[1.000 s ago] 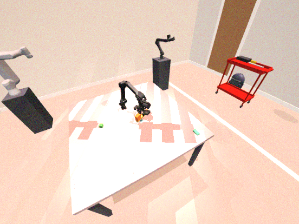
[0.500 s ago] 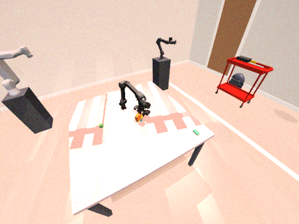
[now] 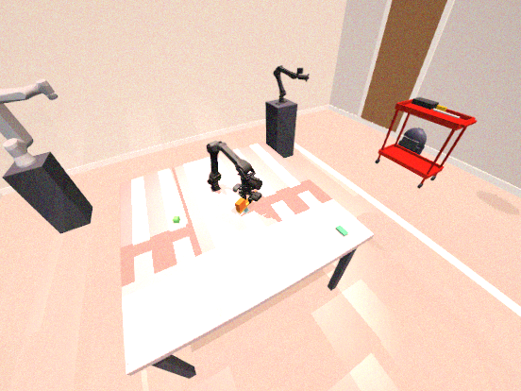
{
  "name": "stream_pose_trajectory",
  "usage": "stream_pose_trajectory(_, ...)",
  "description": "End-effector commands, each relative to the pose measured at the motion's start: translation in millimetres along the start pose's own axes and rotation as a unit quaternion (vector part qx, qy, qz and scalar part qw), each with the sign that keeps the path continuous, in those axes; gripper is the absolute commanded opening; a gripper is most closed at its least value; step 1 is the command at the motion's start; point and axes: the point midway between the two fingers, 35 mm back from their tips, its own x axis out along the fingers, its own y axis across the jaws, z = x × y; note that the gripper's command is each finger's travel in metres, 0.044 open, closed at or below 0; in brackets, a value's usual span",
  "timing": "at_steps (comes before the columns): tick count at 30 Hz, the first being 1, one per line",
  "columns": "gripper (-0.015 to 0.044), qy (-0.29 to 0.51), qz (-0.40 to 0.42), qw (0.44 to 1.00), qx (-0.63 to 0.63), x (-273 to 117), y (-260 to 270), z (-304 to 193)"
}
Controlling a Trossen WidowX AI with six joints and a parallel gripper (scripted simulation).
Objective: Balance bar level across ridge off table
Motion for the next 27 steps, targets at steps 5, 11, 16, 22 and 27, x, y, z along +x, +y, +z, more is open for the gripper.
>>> stream_pose_trajectory(5, 0.0, 0.0, -0.001, 1.0, 0.001, 1.6, -0.1, -0.1)
stream_pose_trajectory(11, 0.0, 0.0, 0.0, 1.0, 0.001, 2.2, -0.1, 0.0)
stream_pose_trajectory(16, 0.0, 0.0, 0.0, 1.0, 0.001, 2.6, 0.0, 0.1)
stream_pose_trajectory(22, 0.0, 0.0, 0.0, 1.0, 0.001, 3.1, 0.0, 0.1)
stream_pose_trajectory(27, 0.0, 0.0, 0.0, 1.0, 0.001, 3.6, 0.1, 0.2)
